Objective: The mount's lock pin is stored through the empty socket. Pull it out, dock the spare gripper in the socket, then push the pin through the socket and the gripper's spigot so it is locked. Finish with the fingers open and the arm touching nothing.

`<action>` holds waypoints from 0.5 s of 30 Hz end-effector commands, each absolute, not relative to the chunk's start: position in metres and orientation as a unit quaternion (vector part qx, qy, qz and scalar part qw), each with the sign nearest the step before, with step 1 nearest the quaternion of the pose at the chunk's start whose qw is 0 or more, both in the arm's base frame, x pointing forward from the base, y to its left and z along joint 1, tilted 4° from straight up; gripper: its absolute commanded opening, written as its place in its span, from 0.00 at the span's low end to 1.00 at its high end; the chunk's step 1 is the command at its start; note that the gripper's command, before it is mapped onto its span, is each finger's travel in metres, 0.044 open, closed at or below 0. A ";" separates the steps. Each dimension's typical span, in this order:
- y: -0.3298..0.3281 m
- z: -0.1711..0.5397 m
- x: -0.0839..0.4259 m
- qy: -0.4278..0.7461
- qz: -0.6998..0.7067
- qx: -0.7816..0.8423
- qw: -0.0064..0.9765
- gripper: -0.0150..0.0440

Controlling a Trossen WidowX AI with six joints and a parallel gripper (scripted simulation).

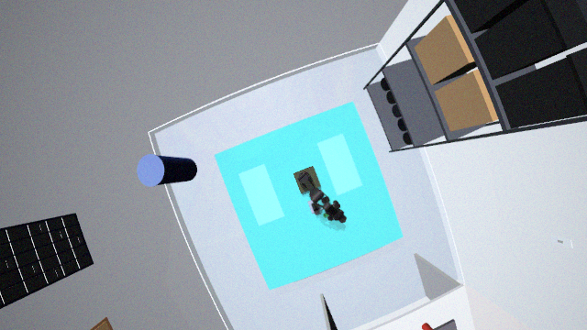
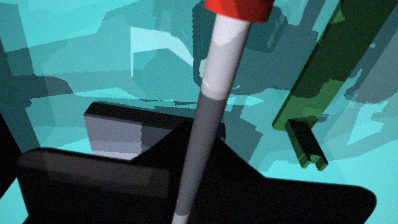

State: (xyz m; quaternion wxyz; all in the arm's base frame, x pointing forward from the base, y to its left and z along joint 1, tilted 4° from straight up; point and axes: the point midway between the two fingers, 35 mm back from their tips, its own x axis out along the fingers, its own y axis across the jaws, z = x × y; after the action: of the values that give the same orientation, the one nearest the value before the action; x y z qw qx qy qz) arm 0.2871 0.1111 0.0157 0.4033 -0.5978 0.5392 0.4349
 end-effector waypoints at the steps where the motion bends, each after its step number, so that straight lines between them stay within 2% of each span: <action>1: 0.108 0.016 0.288 0.539 0.434 -0.599 0.402 0.25; 15: 0.099 0.017 0.289 0.540 0.436 -0.598 0.401 0.25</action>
State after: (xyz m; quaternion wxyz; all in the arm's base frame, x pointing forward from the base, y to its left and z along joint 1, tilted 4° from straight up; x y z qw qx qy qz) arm 0.2882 0.1016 0.0162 0.4020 -0.5965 0.5402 0.4368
